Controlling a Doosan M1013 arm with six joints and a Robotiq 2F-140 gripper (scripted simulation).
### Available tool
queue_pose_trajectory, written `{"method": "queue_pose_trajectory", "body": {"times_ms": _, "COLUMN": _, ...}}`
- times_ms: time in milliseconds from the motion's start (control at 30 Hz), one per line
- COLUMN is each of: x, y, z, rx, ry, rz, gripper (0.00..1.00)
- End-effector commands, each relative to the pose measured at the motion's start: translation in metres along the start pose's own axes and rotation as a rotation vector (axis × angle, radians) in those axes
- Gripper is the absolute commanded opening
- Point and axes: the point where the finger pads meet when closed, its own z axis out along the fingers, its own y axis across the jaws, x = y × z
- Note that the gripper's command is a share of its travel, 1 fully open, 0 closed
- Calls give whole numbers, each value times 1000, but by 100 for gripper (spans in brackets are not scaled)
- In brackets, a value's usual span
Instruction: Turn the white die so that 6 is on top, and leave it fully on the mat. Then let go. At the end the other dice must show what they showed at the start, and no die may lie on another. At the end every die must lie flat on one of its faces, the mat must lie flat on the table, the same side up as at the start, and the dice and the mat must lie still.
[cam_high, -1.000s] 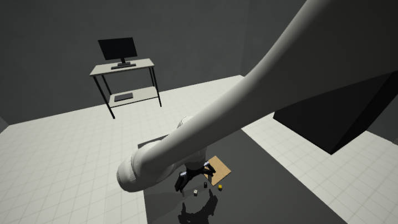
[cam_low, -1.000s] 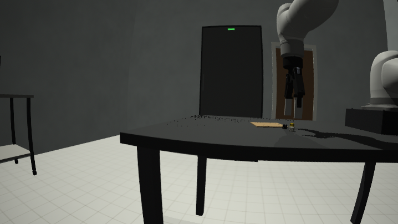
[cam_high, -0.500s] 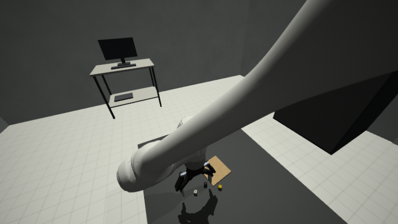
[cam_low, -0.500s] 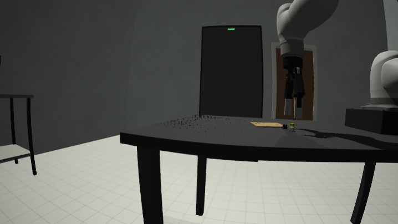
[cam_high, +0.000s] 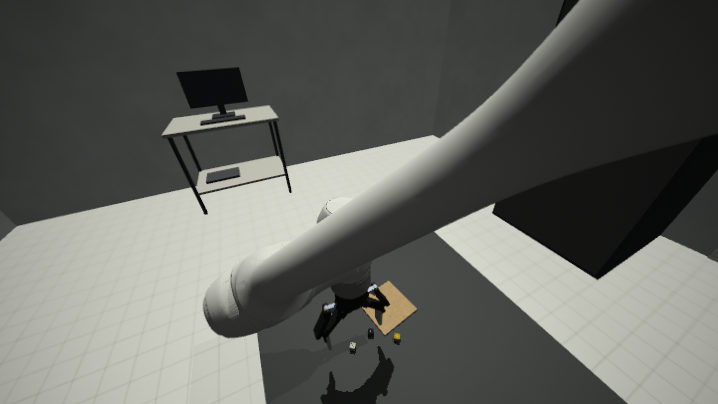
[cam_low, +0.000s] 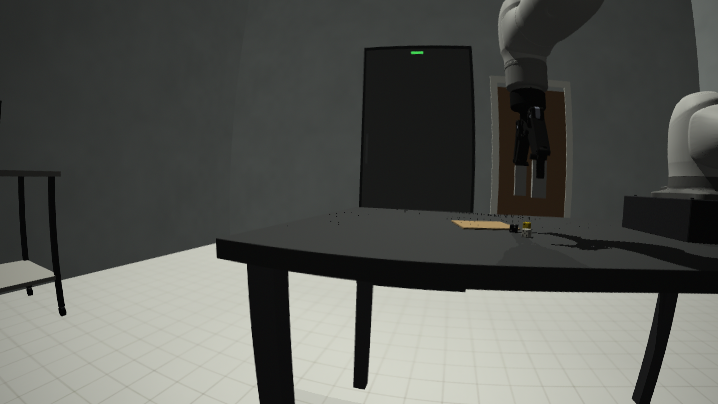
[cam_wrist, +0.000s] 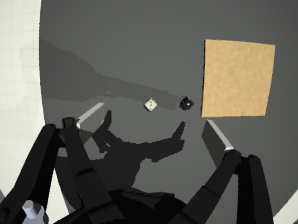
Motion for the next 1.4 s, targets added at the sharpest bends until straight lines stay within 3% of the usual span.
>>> {"method": "queue_pose_trajectory", "body": {"times_ms": 0, "x": 0, "y": 0, "z": -27, "rx": 0, "ry": 0, "rz": 0, "gripper": 100}}
{"method": "queue_pose_trajectory", "body": {"times_ms": 333, "x": 0, "y": 0, "z": -70, "rx": 0, "ry": 0, "rz": 0, "gripper": 100}}
{"method": "queue_pose_trajectory", "body": {"times_ms": 733, "x": 0, "y": 0, "z": -72, "rx": 0, "ry": 0, "rz": 3, "gripper": 100}}
{"method": "queue_pose_trajectory", "body": {"times_ms": 1367, "x": 0, "y": -8, "z": -61, "rx": 0, "ry": -1, "rz": 654, "gripper": 100}}
